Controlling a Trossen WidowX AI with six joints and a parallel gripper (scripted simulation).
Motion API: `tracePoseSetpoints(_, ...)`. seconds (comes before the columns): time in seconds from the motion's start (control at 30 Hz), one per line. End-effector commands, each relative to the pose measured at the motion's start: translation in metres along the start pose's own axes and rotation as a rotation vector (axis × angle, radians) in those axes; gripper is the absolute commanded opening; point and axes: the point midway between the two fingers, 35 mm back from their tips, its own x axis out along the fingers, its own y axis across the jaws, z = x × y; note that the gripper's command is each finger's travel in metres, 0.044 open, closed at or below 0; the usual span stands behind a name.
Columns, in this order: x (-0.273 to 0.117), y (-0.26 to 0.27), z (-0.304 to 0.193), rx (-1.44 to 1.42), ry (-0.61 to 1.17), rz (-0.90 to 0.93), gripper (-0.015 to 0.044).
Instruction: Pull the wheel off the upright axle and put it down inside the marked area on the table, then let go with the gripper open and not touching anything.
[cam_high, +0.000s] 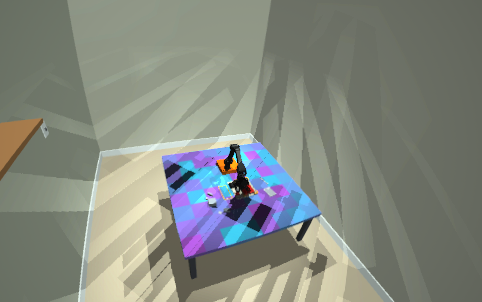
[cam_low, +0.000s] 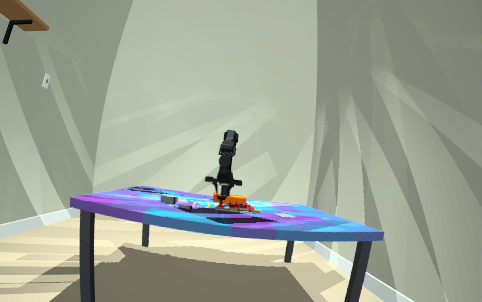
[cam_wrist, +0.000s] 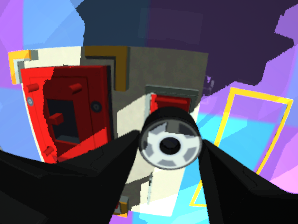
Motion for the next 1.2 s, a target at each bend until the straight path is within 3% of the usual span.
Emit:
tracePoseSetpoints(0.0,-0.005,0.0,0.001,0.001,-0.007,0.001,0.0)
tracePoseSetpoints(1.17,-0.016,0.0,0.0,0.002,-0.01,0.002,0.0)
